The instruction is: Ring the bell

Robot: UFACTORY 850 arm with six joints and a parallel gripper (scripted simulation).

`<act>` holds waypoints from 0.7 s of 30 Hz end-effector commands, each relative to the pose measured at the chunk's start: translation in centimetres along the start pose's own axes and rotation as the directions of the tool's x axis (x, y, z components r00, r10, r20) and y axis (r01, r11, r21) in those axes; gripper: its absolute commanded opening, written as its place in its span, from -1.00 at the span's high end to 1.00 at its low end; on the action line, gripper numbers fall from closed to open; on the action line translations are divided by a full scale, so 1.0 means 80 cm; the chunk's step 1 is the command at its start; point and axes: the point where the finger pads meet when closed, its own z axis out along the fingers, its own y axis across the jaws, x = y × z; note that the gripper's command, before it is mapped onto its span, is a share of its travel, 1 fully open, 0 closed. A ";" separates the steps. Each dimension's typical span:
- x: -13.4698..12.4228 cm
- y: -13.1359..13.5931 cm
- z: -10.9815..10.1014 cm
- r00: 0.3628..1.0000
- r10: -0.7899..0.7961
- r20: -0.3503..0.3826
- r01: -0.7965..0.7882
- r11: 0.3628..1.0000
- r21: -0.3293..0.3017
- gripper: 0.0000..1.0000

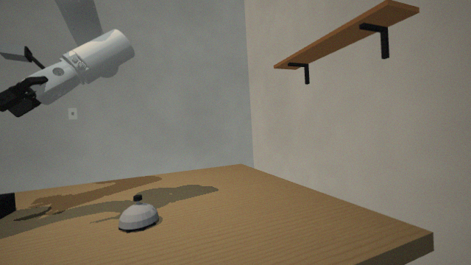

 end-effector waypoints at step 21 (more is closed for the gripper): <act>-0.254 -0.108 -0.085 0.689 0.520 0.504 -0.348 0.848 -0.399 -1.00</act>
